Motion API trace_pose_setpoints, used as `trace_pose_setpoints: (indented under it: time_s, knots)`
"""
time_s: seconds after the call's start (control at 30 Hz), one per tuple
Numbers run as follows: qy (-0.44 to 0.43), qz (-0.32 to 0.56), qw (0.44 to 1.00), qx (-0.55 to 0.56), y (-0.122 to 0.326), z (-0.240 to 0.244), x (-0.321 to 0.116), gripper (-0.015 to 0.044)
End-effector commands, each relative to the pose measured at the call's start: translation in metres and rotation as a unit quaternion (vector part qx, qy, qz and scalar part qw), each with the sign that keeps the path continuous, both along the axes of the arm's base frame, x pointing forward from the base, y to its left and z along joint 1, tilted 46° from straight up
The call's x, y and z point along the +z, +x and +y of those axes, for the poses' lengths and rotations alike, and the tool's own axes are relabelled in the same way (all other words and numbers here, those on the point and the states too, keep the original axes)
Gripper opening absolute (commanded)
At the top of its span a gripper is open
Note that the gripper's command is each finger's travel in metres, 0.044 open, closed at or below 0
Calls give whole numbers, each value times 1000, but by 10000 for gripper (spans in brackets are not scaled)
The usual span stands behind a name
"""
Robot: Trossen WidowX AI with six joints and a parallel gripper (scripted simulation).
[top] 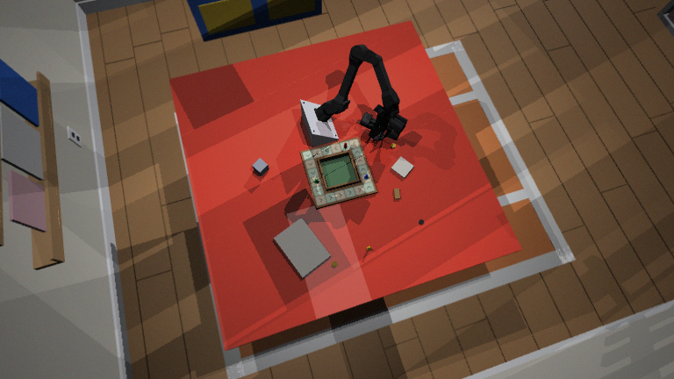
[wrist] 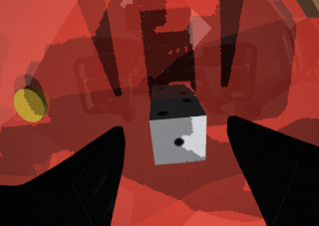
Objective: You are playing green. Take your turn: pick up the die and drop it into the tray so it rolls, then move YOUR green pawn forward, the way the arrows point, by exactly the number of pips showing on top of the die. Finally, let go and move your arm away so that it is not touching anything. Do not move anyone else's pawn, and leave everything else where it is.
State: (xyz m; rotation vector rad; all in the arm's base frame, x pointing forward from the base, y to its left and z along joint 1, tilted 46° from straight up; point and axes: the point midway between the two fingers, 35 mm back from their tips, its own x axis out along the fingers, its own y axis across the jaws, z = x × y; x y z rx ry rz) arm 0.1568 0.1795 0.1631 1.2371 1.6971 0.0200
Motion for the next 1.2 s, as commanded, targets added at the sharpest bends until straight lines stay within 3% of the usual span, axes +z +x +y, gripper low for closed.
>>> trace_pose_setpoints:
  time_s: [0.0,0.17,0.4,0.5,1.17]
  knots:
    - [-1,1,1000,-2,0,2,-2,249]
    - [-1,1,1000,-2,0,2,-2,118]
    - [-1,1,1000,-2,0,2,-2,71]
    - [-2,0,1000,-4,1,-1,-1,0]
    - [-21,-7,999,-49,7,-64,52,0]
